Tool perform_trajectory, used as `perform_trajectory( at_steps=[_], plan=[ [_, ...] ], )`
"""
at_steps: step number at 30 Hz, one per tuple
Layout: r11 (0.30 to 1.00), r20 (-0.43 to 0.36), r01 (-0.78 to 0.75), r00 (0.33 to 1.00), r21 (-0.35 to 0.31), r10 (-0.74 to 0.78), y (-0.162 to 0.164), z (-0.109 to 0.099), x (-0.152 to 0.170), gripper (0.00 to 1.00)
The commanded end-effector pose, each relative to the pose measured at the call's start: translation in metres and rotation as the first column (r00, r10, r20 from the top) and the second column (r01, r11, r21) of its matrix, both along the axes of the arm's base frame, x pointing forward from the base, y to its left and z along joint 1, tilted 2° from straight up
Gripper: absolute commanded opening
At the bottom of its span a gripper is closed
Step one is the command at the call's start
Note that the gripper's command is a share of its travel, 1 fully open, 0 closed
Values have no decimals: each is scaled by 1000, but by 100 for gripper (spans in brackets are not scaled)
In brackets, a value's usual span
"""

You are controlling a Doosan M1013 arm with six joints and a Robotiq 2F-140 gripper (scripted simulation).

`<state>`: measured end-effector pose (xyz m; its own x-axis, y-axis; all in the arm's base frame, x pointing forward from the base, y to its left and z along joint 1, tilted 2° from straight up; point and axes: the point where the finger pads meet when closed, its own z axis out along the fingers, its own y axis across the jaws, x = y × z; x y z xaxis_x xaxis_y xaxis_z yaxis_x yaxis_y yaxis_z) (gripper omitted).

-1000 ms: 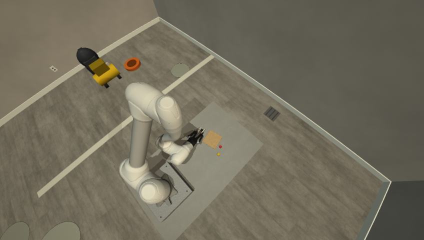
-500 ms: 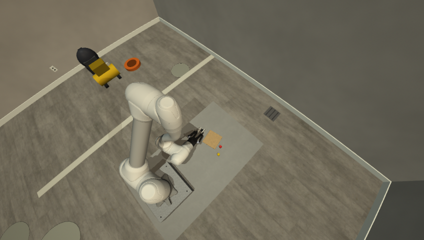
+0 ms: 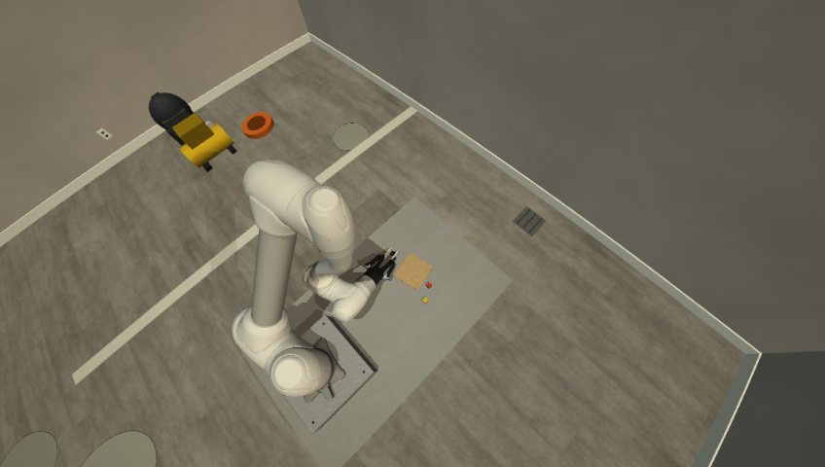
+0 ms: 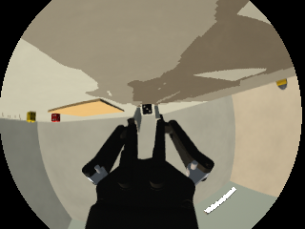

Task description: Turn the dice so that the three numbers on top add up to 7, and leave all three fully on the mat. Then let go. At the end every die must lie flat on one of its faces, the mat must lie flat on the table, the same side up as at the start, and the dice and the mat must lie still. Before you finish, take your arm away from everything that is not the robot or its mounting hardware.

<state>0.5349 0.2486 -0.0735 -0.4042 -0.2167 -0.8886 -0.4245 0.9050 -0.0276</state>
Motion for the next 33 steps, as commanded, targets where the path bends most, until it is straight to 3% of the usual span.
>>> perform_trajectory(
  at_steps=[1, 33],
  plan=[
    [1000, 0, 0, 1000, 0, 0, 0, 0, 0, 21],
    [1000, 0, 0, 1000, 0, 0, -18, 23, -40, 21]
  ],
)
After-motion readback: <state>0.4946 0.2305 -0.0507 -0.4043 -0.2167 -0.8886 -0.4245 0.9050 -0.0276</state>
